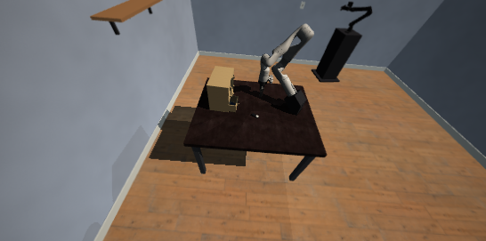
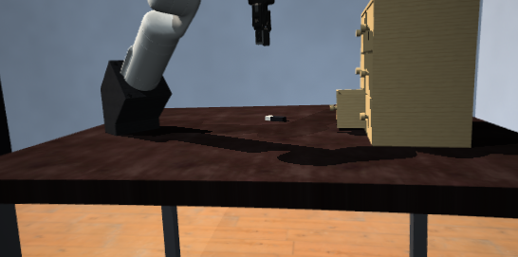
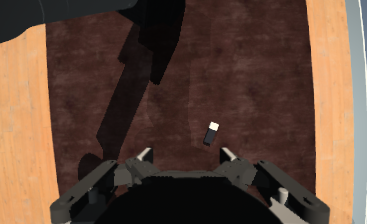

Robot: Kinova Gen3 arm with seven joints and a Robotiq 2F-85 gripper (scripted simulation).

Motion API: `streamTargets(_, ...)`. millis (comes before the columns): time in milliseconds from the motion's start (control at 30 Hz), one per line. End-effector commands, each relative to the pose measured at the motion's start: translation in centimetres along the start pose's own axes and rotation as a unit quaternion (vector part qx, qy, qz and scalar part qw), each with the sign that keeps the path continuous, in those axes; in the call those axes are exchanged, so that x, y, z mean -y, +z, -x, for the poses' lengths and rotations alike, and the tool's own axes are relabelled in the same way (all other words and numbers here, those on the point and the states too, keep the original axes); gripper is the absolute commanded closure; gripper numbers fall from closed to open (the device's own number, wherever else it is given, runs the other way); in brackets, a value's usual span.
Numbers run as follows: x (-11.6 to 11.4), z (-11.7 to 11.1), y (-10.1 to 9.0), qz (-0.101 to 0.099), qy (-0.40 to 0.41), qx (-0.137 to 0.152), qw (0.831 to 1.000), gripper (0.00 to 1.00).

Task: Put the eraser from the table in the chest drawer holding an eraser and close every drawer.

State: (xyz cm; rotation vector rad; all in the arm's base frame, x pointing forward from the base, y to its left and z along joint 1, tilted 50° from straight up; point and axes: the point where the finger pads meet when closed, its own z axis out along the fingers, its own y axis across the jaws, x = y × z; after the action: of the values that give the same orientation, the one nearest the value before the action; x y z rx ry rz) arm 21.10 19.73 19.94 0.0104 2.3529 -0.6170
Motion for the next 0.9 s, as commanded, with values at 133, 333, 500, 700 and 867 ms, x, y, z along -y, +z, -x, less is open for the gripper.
streamTargets(133, 0.0, 0.0, -0.2, 0.000, 0.000, 0.000, 1.000, 0.00)
streamTargets(333, 0.0, 0.0, -1.4, 0.000, 0.000, 0.000, 1.000, 0.00)
streamTargets(500, 0.0, 0.0, -3.6, 0.000, 0.000, 0.000, 1.000, 0.00)
streamTargets(700, 0.0, 0.0, -4.6, 0.000, 0.000, 0.000, 1.000, 0.00)
streamTargets(867, 0.0, 0.1, -4.6, 0.000, 0.000, 0.000, 1.000, 0.00)
